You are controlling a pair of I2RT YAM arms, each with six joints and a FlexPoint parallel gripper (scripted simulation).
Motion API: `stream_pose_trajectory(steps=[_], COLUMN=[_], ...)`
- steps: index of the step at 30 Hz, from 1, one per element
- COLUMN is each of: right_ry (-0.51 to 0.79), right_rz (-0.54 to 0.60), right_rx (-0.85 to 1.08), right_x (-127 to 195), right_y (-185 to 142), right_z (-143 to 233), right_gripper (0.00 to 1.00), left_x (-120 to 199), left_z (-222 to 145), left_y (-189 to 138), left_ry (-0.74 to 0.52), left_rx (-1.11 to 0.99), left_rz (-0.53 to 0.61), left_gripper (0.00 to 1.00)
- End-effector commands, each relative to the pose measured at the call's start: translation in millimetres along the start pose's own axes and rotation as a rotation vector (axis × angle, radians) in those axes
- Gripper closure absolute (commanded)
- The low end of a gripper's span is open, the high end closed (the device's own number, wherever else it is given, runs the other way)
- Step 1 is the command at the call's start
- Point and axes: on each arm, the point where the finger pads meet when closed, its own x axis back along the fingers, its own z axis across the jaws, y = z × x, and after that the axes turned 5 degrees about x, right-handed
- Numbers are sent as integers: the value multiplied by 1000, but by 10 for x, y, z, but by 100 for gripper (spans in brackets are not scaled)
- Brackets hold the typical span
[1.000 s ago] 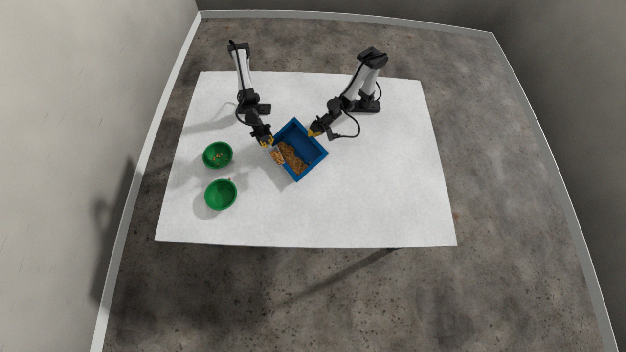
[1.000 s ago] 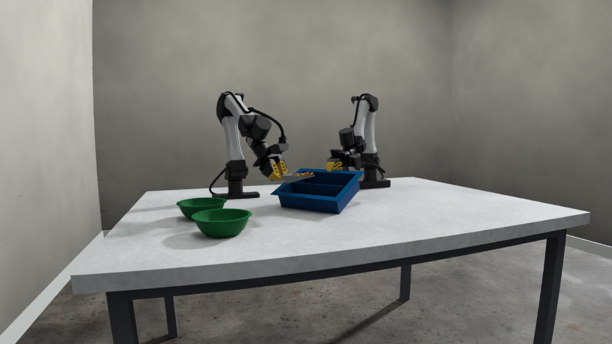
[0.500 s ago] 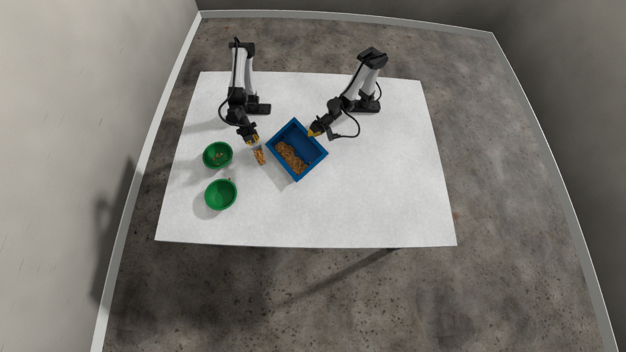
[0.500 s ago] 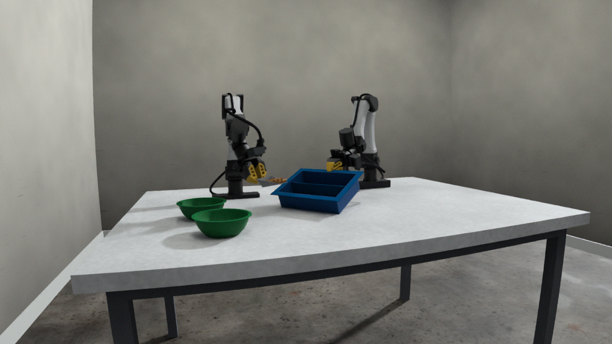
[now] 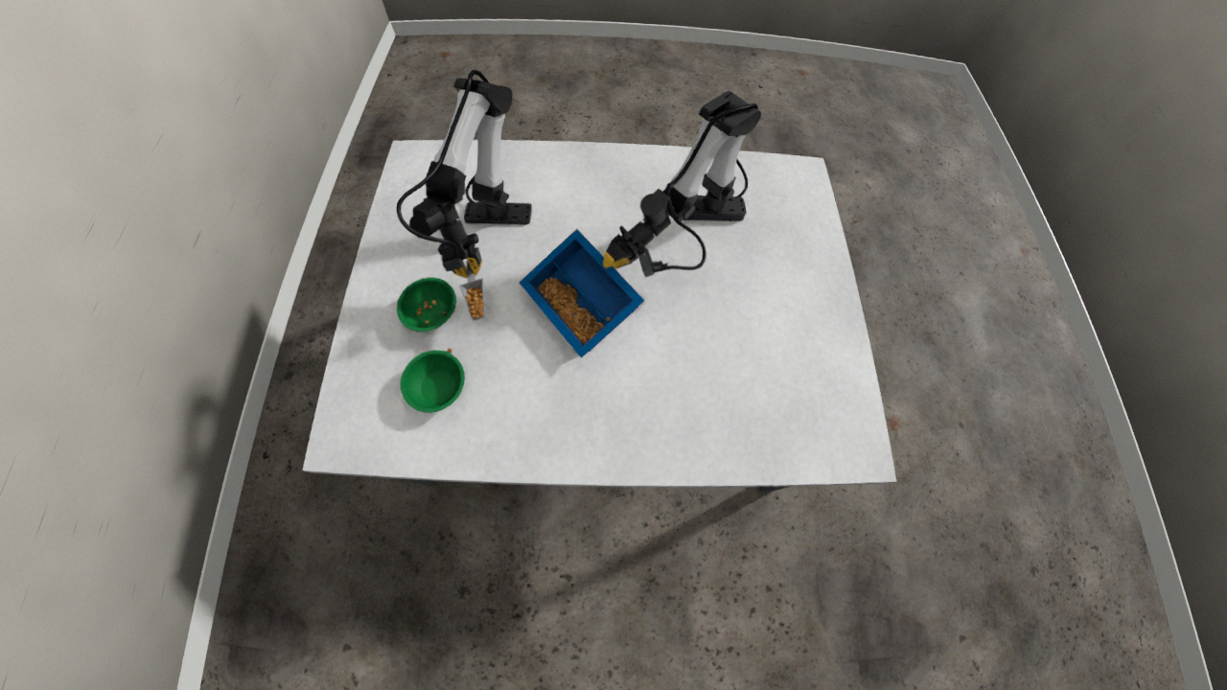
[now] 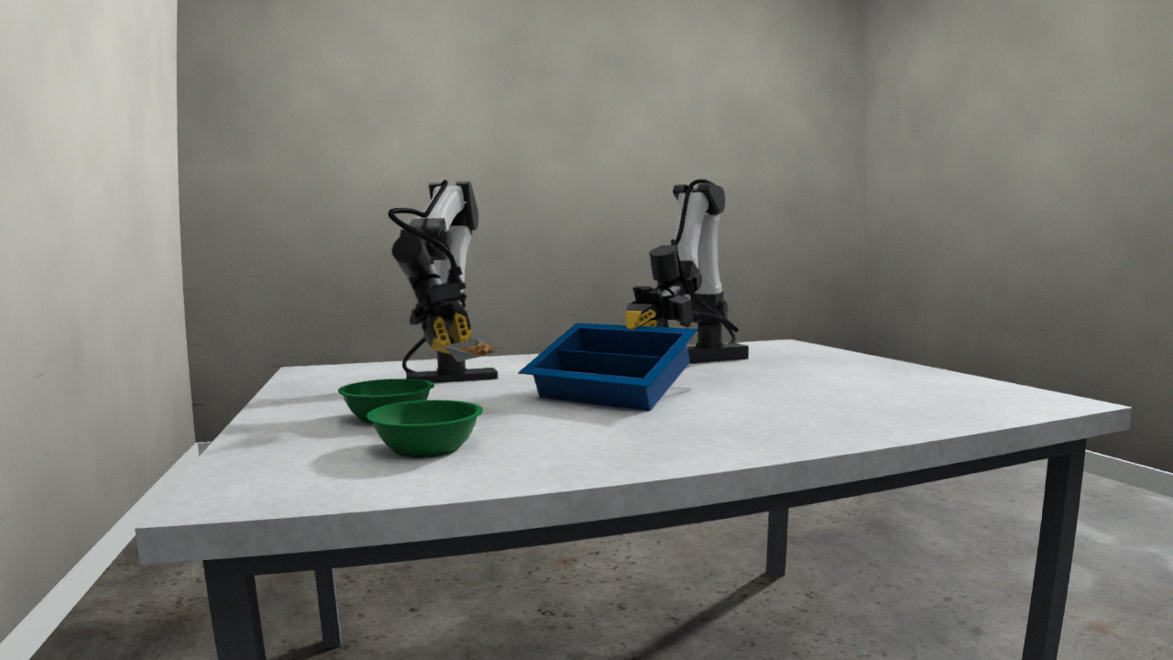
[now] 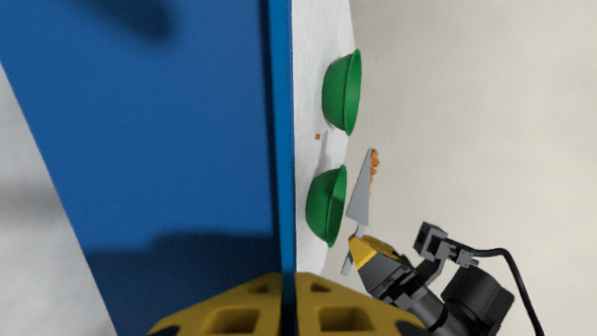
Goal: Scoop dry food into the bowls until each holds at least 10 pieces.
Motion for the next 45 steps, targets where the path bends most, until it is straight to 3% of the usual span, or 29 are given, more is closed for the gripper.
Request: stream_pose_trajectory(steps=[1, 23, 30, 45], right_ry=[3, -177, -229, -256], right_rz=[-20, -82, -112, -22], right_rx=[-16, -297, -282, -300], right_x=[122, 635, 713, 711], right_y=[-71, -599, -522, -566], right_z=[-77, -979, -1060, -1038], right_gripper=[100, 100, 100, 100], left_x=[4, 4, 4, 4], left_z=[-296, -296, -296, -296], left_y=[-68, -68, -68, -68], left_ry=[-84, -84, -84, -84], left_rx=[-23, -23, -23, -23], left_rz=[26, 26, 26, 26], left_gripper=[100, 100, 100, 100])
